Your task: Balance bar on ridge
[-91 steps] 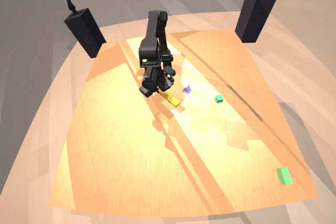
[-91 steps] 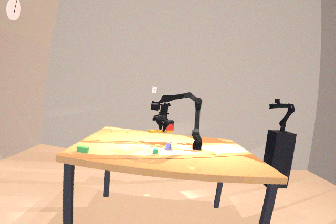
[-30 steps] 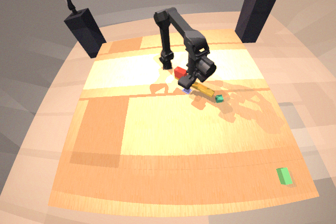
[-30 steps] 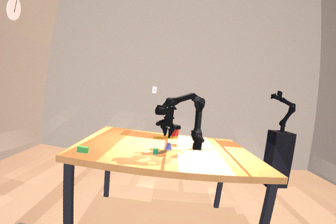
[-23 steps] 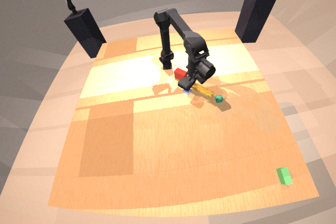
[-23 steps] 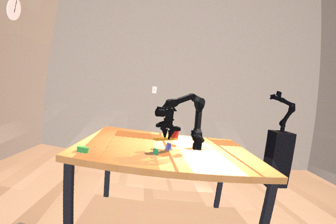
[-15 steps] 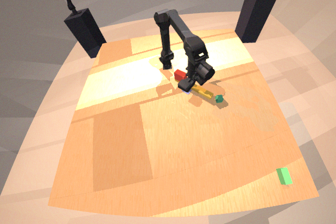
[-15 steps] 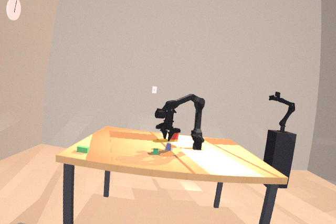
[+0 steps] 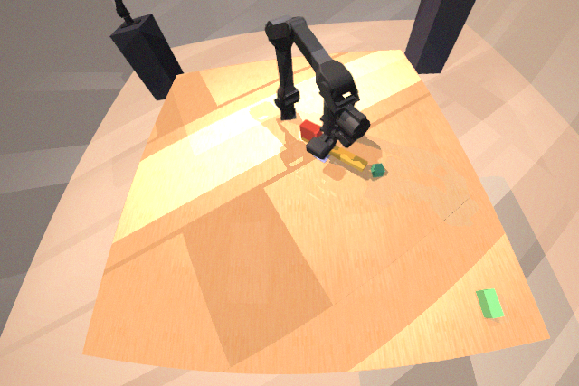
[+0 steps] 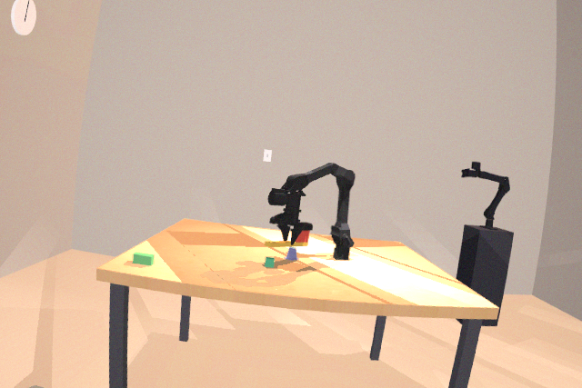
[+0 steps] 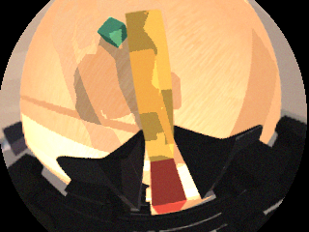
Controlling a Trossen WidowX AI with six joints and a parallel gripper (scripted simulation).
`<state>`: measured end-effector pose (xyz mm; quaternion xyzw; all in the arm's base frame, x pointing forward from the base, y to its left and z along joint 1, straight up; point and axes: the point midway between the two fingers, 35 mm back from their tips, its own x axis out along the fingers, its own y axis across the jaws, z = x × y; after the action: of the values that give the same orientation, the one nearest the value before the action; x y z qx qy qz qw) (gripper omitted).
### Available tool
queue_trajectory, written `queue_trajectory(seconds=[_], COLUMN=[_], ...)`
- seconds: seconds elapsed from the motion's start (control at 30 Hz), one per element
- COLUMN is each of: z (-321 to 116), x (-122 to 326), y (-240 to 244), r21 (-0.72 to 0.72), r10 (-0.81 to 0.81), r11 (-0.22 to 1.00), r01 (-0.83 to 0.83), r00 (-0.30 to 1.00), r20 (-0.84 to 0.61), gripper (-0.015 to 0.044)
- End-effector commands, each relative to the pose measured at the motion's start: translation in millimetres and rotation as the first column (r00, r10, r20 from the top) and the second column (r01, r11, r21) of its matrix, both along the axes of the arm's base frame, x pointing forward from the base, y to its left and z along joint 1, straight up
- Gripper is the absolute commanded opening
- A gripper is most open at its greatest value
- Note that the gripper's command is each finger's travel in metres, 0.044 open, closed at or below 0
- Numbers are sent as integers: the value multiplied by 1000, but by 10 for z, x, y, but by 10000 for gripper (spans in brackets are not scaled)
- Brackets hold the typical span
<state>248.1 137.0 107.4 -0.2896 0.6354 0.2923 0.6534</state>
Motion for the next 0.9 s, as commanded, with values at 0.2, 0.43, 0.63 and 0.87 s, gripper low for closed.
queue_trajectory(seconds=[0.2,0.43,0.63,0.87], z=[-9,-15,-19,-25], x=[2,2,2,1], y=[-3,-3,-3,-4], r21=[-1,-1,-1,-1], r10=[-1,-1,-1,-1], r11=[1000,1000,1000,1000], r01=[1,1,1,1], r00=[1000,1000,1000,1000], r20=[1,1,1,1], gripper=[0,0,0,0])
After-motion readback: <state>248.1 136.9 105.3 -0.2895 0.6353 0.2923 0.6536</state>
